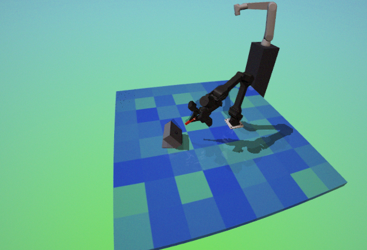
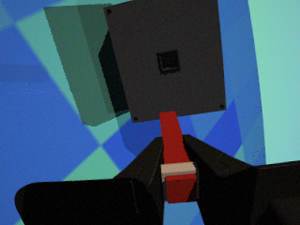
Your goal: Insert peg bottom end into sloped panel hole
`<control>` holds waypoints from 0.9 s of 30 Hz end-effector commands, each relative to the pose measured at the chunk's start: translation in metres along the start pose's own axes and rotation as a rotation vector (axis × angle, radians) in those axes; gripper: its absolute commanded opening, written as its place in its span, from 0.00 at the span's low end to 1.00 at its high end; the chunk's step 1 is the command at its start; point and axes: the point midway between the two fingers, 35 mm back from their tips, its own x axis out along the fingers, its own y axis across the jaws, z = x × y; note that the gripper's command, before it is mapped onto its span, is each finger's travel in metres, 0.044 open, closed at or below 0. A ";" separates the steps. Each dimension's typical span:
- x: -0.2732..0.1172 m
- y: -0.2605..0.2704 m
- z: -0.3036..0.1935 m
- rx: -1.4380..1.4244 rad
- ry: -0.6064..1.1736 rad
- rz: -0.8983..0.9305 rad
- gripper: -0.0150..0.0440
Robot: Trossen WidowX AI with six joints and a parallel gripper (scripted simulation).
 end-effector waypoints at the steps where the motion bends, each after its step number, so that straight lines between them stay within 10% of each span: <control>1: -0.003 0.001 0.003 -0.017 -0.009 -0.018 0.25; 27: 0.017 0.001 0.023 -0.069 -0.053 -0.075 0.25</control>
